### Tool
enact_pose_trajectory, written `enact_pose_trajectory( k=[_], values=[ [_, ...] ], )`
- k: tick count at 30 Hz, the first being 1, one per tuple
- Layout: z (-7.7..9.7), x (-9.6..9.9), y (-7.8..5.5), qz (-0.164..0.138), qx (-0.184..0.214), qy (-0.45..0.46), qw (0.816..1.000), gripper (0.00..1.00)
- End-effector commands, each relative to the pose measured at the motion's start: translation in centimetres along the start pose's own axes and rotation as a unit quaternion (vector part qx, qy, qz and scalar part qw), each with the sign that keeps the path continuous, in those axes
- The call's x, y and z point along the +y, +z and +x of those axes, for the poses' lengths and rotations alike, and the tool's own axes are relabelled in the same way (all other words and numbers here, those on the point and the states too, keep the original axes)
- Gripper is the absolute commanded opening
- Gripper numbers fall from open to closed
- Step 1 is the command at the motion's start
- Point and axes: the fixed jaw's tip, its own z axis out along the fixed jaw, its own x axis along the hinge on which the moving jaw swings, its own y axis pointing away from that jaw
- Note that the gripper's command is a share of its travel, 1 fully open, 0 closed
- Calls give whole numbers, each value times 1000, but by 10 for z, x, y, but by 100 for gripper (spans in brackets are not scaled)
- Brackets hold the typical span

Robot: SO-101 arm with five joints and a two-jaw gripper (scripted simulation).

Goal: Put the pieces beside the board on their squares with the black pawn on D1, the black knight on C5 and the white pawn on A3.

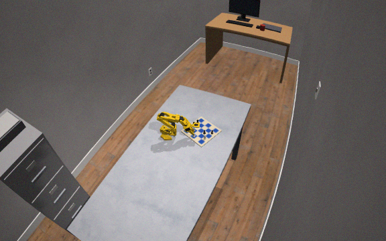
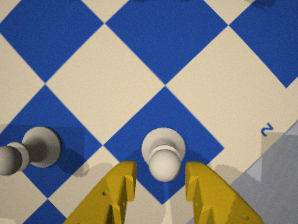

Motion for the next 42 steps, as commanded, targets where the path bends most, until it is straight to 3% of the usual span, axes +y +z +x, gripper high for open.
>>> enact_pose_trajectory(
  k=[1, 16, 31, 37, 42],
  values=[
    [-6, -1, -8, 1, -7, 6, 1000, 9],
    [-15, -1, -24, 1, -7, 6, 1000, 9],
    [-16, -2, -26, 2, -6, 9, 1000, 10],
    [-18, -15, -28, 21, 1, 39, 999, 11],
    [-20, -40, -32, 55, 15, 99, 993, 15]
  ],
)
